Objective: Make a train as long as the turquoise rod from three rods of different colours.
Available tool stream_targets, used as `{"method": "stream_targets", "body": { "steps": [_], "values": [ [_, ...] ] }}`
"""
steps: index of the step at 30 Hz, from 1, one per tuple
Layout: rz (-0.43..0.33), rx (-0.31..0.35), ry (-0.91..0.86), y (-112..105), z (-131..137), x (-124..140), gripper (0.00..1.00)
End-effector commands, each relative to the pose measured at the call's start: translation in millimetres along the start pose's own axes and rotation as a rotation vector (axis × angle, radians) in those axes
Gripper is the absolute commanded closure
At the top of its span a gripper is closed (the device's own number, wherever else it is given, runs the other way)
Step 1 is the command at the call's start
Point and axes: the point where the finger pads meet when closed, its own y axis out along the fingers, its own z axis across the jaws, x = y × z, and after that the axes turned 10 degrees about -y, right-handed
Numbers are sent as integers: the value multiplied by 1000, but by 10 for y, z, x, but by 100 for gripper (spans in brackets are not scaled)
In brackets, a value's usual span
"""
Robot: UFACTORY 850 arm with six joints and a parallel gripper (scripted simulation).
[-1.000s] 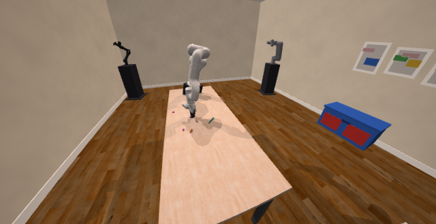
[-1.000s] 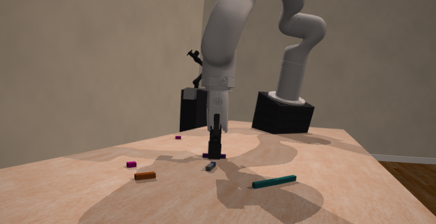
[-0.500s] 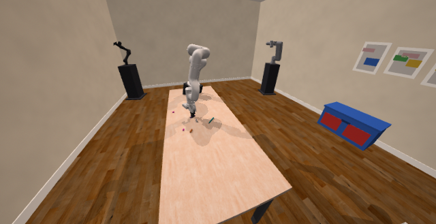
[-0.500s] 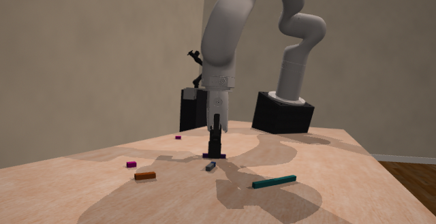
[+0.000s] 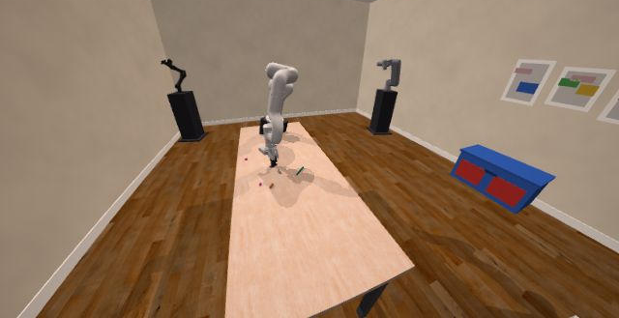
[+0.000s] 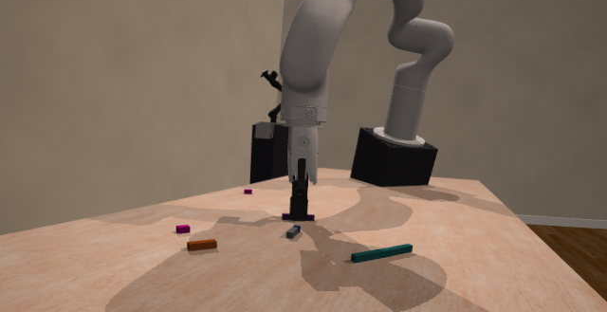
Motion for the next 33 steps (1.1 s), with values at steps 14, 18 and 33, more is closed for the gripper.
{"method": "stream_targets", "body": {
  "steps": [14, 18, 33],
  "values": [
    [1, -1, 0, -212, -7, -7, 96],
    [1, -1, 0, -494, -7, -7, 96],
    [1, -1, 0, -1008, -6, -6, 96]
  ]
}}
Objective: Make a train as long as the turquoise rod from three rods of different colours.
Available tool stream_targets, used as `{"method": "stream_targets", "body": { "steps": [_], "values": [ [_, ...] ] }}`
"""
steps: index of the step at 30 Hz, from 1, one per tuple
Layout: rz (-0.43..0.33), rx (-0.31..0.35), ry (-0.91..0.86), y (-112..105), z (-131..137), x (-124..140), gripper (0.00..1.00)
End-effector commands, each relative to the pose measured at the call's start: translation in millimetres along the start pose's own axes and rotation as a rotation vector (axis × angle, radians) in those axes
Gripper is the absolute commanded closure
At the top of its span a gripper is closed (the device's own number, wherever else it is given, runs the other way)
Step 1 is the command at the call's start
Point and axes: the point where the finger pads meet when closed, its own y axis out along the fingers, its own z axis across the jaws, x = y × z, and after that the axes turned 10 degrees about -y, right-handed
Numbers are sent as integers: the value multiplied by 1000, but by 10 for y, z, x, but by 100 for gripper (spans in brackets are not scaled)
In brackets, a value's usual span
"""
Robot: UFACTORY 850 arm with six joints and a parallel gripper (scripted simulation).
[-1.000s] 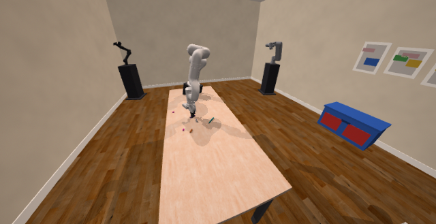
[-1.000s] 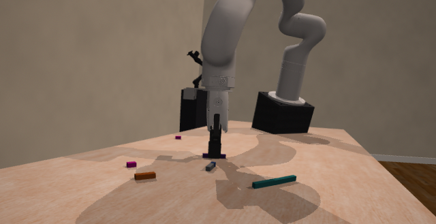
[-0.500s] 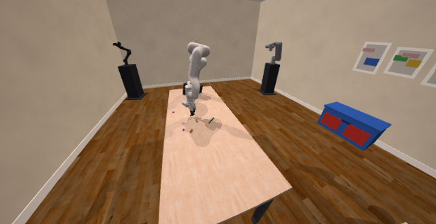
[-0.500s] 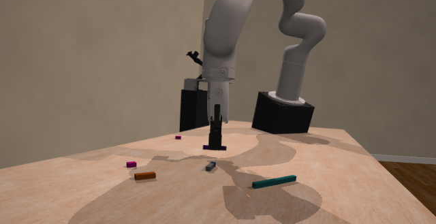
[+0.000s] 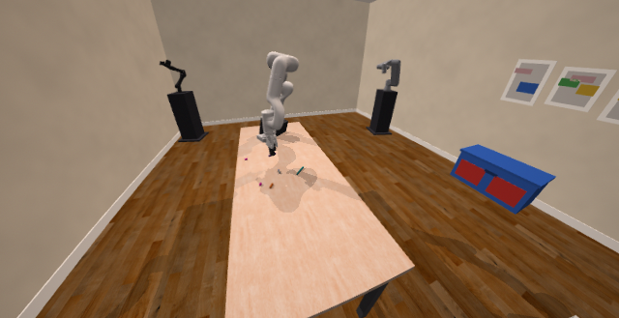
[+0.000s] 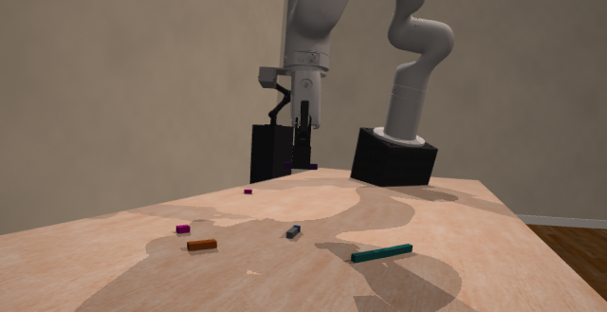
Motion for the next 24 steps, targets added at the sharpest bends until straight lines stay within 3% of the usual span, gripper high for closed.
{"method": "stream_targets", "body": {
  "steps": [1, 7, 10, 13, 24],
  "values": [
    [0, 2, 0, -47, -8, -4, 96],
    [0, 1, -14, -46, -26, -12, 96],
    [-3, -5, -171, -41, -212, -87, 96],
    [-3, -6, -189, -40, -234, -96, 96],
    [-5, -14, -564, -36, -658, -252, 96]
  ]
}}
